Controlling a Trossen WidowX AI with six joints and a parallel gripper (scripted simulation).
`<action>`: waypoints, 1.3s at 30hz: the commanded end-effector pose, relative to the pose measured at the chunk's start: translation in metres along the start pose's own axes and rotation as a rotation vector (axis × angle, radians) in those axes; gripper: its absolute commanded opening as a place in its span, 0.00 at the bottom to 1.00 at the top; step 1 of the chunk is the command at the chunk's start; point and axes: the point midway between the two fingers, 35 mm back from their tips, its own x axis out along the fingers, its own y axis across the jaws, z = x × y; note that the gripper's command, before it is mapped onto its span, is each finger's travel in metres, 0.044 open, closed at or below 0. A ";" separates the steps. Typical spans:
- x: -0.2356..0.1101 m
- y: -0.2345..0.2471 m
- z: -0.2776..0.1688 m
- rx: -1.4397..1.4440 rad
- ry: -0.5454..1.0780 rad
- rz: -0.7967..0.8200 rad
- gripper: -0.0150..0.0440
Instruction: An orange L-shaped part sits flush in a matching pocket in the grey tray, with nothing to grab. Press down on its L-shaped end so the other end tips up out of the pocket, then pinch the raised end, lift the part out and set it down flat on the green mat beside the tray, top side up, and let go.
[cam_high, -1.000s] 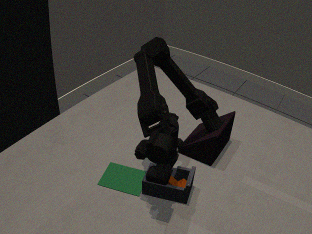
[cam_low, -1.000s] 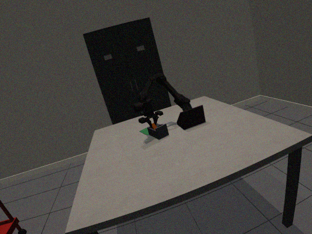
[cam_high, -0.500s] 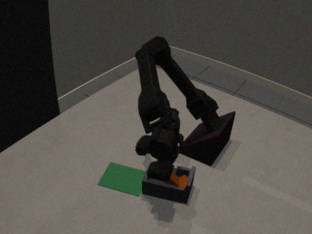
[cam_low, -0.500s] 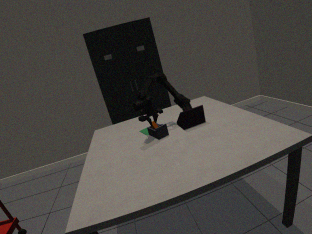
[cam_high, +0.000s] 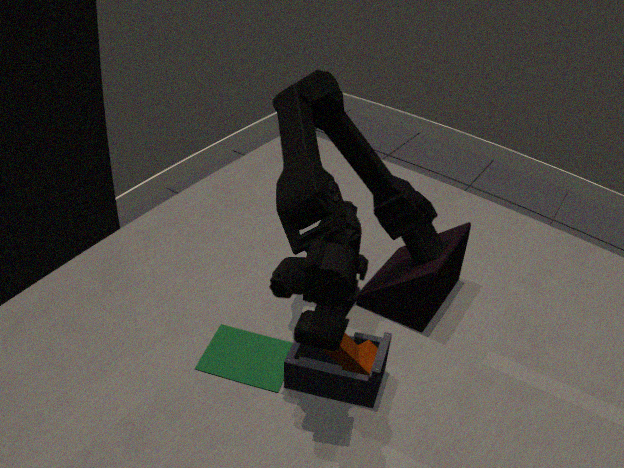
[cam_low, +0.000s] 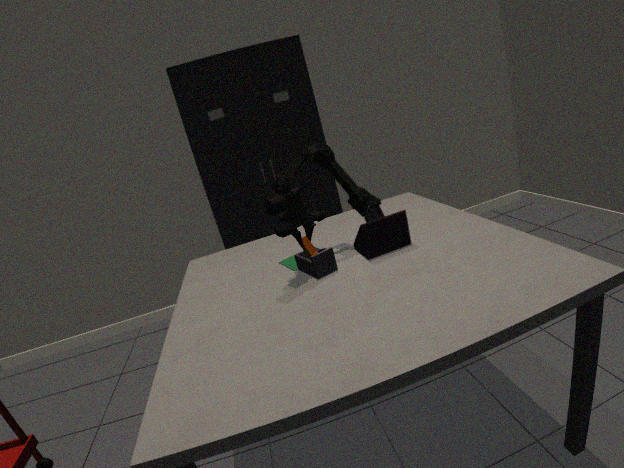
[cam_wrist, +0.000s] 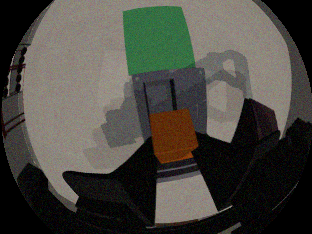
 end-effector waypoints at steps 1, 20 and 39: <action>-0.008 0.002 -0.001 0.008 0.009 0.008 0.25; -0.038 0.002 -0.001 0.008 0.010 0.008 0.25; -0.049 0.000 0.012 0.007 0.010 0.008 0.25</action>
